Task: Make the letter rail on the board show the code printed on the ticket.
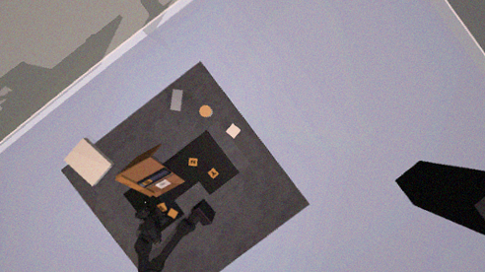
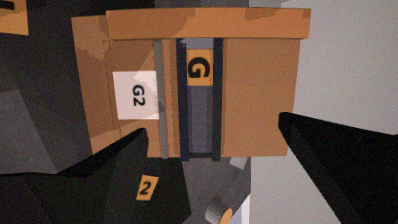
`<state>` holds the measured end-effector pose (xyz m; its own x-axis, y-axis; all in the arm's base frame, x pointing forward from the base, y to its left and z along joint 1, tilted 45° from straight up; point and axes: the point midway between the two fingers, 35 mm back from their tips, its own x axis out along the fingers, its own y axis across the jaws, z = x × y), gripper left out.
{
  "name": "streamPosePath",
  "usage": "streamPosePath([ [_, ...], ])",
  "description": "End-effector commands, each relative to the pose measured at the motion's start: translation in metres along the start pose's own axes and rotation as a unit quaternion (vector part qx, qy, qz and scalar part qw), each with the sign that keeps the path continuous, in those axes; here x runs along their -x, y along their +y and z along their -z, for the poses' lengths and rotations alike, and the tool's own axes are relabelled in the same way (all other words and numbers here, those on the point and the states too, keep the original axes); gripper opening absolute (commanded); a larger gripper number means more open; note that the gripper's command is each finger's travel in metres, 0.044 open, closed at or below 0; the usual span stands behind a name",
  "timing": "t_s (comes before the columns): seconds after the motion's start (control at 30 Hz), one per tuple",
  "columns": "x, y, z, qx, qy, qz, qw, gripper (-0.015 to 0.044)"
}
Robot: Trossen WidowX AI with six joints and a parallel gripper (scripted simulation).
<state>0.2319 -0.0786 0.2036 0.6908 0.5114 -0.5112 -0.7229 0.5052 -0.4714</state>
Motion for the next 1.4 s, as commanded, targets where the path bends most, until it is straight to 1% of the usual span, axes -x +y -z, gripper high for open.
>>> streamPosePath([
  [0.0,-0.009,-0.009,0.018,-0.027,0.007,-0.024,0.999,0.034],
  [0.23,-0.051,-0.023,0.08,-0.119,0.031,-0.108,0.986,0.034],
  [0.43,-0.097,-0.016,0.137,-0.193,0.059,-0.181,0.963,0.034],
  [0.63,-0.148,0.012,0.195,-0.258,0.095,-0.253,0.927,0.034],
  [0.87,-0.205,0.071,0.257,-0.319,0.146,-0.333,0.875,0.034],
  [0.93,-0.209,0.079,0.262,-0.325,0.151,-0.341,0.869,0.034],
  [1.27,-0.207,0.081,0.262,-0.325,0.152,-0.341,0.869,0.034],
  [1.37,-0.215,0.088,0.262,-0.325,0.151,-0.341,0.869,0.034],
])
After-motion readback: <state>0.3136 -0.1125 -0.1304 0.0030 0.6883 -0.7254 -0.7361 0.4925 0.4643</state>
